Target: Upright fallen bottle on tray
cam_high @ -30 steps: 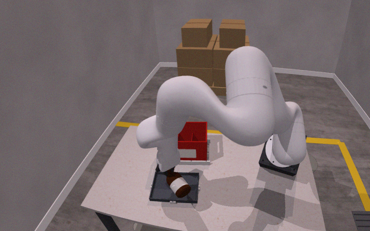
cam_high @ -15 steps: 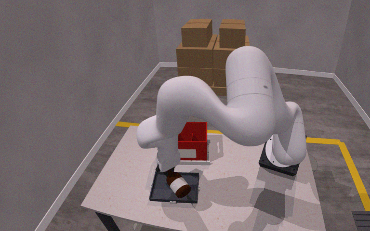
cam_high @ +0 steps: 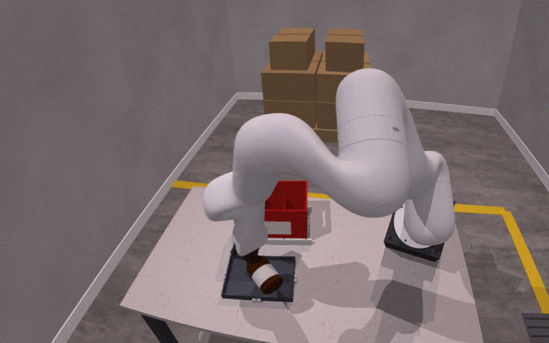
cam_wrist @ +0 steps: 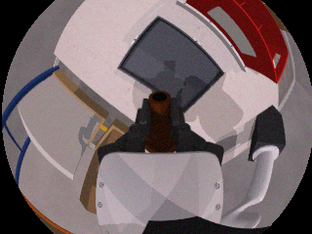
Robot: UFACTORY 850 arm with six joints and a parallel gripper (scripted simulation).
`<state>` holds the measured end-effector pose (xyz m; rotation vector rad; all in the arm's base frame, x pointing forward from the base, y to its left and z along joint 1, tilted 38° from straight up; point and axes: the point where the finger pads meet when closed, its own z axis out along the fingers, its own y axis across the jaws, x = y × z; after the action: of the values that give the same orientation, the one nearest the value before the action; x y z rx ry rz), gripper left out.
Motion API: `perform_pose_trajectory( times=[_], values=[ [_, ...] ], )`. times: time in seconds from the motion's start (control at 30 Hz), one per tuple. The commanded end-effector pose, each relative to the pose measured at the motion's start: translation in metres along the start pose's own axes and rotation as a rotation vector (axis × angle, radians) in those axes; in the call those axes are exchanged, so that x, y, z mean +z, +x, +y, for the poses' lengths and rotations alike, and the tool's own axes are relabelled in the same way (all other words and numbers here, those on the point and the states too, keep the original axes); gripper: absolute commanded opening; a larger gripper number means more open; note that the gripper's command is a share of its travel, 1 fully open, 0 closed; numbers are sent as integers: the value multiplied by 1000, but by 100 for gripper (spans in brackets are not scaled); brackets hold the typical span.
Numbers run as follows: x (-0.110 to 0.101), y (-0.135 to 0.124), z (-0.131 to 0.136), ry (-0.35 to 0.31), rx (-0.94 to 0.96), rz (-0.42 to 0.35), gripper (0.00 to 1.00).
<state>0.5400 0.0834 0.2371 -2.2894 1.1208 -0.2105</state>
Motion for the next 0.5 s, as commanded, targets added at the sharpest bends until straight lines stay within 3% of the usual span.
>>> perform_pose_trajectory(
  times=[0.0, 0.47],
  values=[
    [0, 0, -2, 5, -1, 18, 0],
    [0, -1, -3, 8, -2, 101, 0]
  ],
)
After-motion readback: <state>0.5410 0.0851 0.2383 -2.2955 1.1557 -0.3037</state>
